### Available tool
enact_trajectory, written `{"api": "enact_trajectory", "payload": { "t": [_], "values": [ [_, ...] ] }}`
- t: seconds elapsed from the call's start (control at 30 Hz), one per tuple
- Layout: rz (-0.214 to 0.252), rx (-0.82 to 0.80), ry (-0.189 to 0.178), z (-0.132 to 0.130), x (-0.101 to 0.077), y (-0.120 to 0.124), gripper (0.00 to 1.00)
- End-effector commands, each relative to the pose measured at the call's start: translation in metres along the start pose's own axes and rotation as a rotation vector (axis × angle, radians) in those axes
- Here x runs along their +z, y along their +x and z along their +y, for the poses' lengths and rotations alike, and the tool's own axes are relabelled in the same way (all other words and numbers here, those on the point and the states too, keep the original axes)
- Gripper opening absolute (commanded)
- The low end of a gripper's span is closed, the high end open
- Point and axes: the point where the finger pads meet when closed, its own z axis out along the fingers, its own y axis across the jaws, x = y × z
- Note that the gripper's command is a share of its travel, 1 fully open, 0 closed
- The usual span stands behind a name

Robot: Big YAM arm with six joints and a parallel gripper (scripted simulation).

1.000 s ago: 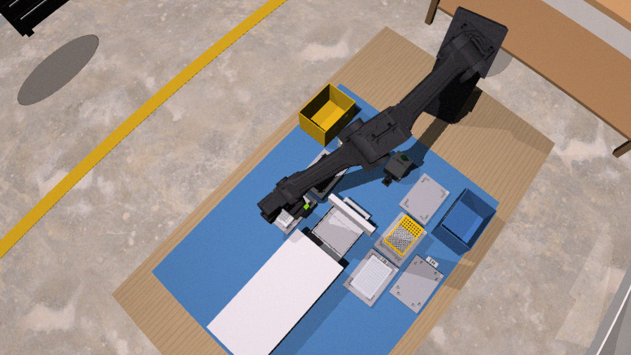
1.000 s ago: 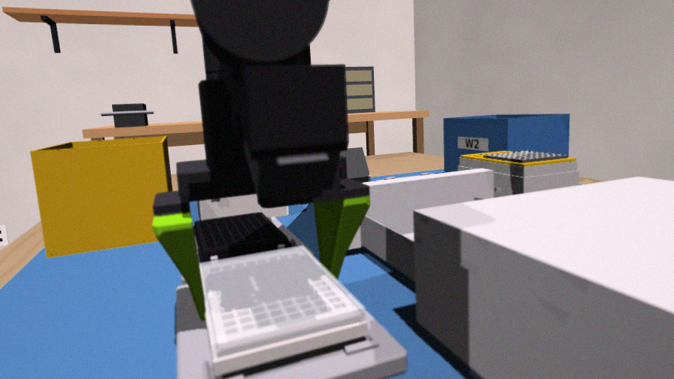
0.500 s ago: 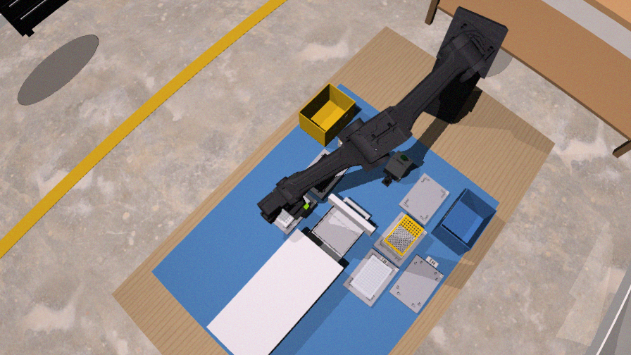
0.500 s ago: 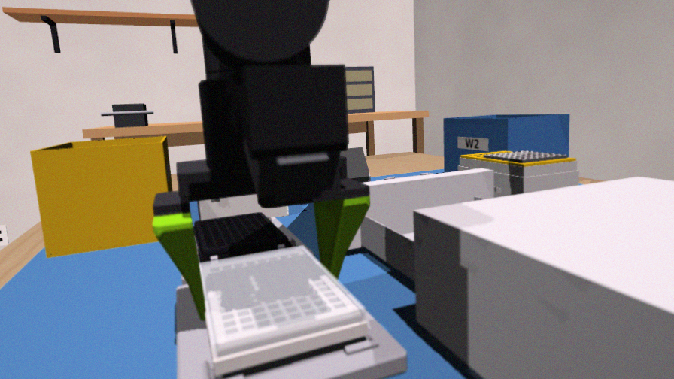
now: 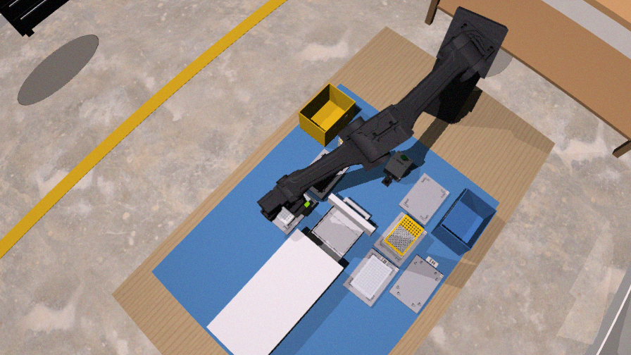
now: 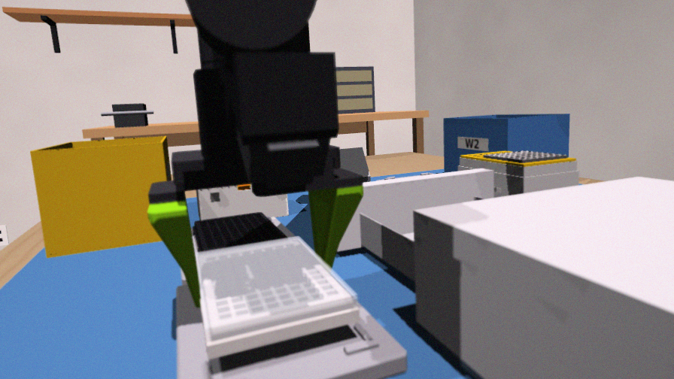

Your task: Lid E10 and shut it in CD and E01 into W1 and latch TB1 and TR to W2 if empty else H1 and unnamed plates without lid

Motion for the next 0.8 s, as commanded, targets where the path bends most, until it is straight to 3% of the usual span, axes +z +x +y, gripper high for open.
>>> {"api": "enact_trajectory", "payload": {
  "t": [0.0,0.13,0.17,0.23,0.77],
  "values": [
    [-0.043,-0.016,0.017,-0.007,-0.035,-0.027,0.0],
    [-0.042,-0.018,0.015,-0.005,-0.037,-0.026,0.0],
    [-0.064,-0.025,0.018,-0.005,-0.042,-0.04,0.0],
    [-0.043,-0.014,0.022,-0.01,-0.042,-0.026,0.0],
    [-0.056,-0.019,0.023,-0.01,-0.063,-0.033,0.0]
  ]
}}
